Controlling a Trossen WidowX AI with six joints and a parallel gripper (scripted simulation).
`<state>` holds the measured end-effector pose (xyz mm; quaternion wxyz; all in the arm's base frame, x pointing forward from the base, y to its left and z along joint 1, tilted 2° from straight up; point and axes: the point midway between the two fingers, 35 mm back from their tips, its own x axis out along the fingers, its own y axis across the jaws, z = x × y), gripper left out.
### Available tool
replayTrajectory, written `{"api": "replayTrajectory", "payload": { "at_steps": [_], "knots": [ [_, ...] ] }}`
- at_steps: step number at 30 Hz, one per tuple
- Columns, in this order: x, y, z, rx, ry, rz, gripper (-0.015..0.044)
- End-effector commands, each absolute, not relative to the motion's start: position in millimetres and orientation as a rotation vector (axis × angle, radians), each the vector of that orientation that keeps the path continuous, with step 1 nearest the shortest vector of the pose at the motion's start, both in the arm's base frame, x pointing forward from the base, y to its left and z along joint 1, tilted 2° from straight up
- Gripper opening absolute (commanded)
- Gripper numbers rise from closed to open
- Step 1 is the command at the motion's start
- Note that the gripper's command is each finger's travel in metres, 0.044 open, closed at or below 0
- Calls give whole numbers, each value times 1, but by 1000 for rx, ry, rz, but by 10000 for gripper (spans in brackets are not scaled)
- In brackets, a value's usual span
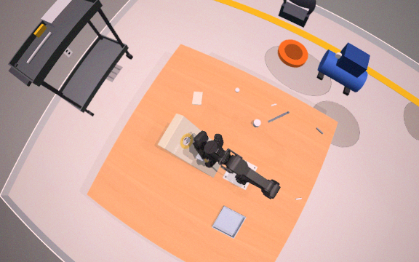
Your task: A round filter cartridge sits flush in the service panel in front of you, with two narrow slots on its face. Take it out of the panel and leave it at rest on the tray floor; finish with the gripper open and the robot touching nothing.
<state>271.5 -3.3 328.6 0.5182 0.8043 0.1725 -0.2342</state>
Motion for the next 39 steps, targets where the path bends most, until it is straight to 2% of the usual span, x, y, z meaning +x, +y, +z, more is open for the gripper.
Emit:
{"api": "replayTrajectory", "payload": {
  "at_steps": [1,39],
  "knots": [
    [272,-5,328,1939,405,-571,94],
    [318,-3,299,1940,403,-567,94]
  ]
}}
